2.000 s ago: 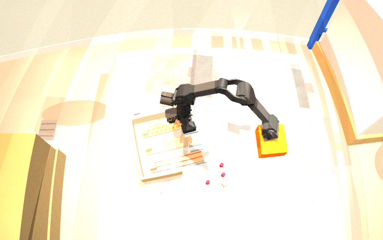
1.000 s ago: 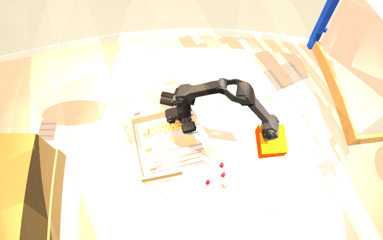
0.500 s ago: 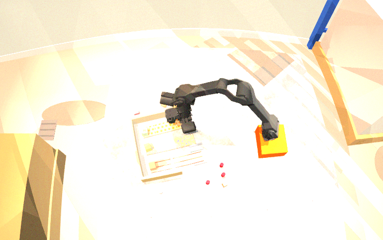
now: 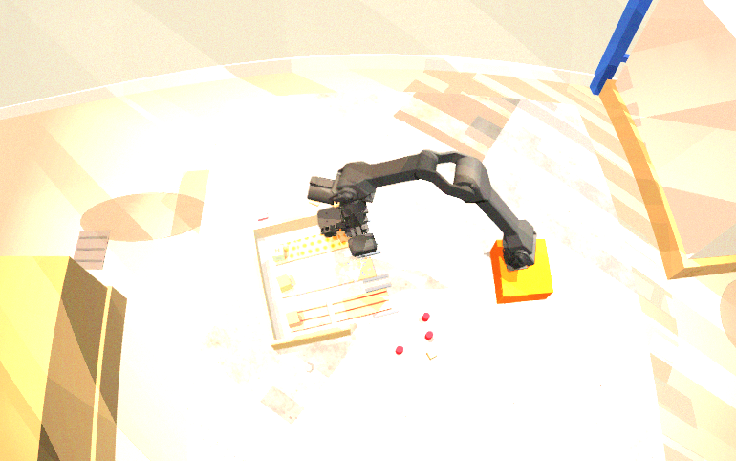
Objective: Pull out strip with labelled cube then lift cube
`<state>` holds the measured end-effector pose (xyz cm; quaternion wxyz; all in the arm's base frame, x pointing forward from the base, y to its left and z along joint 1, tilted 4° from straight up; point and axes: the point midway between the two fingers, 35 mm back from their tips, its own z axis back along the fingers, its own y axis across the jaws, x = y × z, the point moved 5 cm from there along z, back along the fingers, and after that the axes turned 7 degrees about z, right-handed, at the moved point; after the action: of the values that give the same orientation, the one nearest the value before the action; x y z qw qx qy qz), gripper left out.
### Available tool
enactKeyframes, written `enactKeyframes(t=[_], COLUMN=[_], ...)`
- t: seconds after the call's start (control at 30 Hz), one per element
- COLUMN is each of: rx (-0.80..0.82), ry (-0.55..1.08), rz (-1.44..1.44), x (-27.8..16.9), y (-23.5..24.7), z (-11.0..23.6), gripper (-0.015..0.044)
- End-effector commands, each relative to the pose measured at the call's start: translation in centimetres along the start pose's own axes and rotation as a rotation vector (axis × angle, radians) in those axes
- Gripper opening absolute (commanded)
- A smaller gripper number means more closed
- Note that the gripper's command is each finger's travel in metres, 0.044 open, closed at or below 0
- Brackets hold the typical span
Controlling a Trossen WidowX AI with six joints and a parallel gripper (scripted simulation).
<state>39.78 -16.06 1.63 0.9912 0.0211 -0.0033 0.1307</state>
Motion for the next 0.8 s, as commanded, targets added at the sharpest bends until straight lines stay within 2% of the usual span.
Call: enactKeyframes(t=[0.0,0.77], rx=[-0.003,-0.002], ry=[-0.001,0.002], rz=[-0.003,-0.003], x=[0.1,-3.3], y=[-0.1,0.5], z=[-0.3,-0.5], gripper=[0.0000,0.0000])
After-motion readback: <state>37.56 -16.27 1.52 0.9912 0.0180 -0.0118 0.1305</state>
